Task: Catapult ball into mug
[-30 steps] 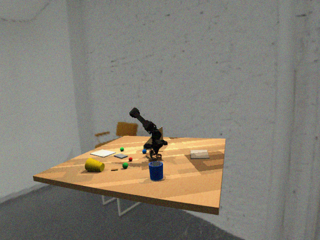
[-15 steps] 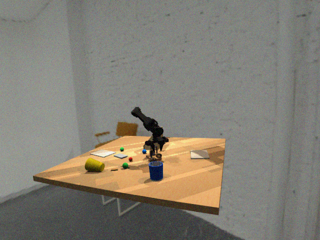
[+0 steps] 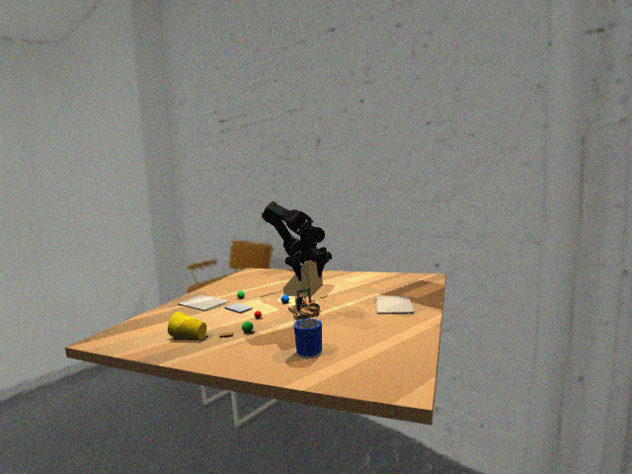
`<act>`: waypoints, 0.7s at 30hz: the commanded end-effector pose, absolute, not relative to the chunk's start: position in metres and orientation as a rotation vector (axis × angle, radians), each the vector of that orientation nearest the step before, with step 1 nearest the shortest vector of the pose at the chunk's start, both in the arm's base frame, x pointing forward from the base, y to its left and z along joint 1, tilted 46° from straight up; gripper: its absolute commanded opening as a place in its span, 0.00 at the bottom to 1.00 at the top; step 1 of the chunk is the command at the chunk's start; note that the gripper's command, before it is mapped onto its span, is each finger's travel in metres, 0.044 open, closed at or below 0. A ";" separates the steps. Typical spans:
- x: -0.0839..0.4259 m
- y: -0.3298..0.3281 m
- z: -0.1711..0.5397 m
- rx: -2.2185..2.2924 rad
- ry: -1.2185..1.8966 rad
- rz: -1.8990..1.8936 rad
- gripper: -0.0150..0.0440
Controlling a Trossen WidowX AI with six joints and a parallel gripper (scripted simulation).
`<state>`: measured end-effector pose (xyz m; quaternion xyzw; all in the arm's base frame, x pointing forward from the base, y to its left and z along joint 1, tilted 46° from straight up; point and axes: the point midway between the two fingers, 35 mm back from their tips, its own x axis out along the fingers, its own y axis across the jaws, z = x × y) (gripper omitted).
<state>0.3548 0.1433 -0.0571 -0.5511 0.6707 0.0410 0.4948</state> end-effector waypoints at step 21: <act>0.337 0.116 -0.050 -1.921 1.673 0.840 1.00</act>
